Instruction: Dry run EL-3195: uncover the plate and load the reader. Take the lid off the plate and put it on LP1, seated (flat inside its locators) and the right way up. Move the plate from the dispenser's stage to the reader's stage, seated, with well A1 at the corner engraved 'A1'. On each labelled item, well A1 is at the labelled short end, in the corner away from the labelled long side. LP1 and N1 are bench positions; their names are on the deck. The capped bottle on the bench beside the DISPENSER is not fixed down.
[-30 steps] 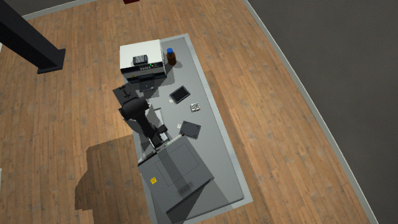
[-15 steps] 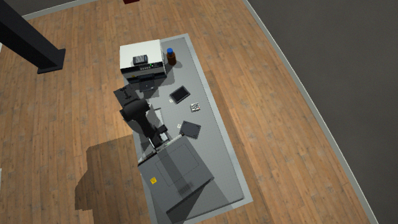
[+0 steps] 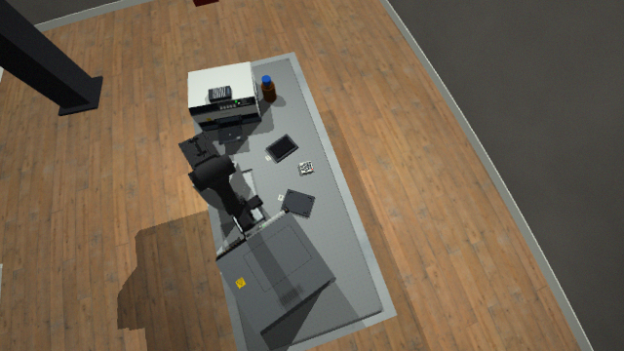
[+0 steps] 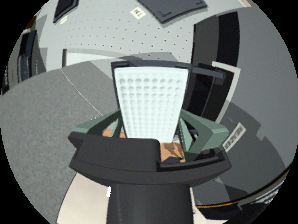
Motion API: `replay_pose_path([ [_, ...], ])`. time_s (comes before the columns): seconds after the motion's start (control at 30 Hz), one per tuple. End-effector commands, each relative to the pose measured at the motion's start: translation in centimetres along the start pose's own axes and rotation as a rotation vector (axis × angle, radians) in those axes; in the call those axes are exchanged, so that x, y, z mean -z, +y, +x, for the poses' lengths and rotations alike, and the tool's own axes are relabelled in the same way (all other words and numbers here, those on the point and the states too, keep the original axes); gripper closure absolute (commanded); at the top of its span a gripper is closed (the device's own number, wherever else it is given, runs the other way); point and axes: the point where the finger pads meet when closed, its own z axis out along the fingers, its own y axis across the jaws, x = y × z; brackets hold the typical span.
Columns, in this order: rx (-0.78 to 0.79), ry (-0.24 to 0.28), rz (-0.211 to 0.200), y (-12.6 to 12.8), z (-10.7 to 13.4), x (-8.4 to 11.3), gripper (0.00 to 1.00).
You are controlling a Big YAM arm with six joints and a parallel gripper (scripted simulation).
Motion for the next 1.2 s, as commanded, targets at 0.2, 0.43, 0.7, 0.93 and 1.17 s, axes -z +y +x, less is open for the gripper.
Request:
replay_pose_path([
  [0.2,0.022,0.002,0.012,-0.73,-0.2,-0.7,0.14],
  [0.43,0.027,0.0,0.014,-0.87,-0.26,-0.78,0.14],
  [0.7,0.033,-0.004,0.018,-1.06,-0.35,-0.9,0.14],
  [0.93,0.037,-0.005,0.02,-1.23,-0.42,-0.99,0.14],
  [1.17,0.044,-0.007,0.023,-1.42,-0.49,-1.08,0.14],
])
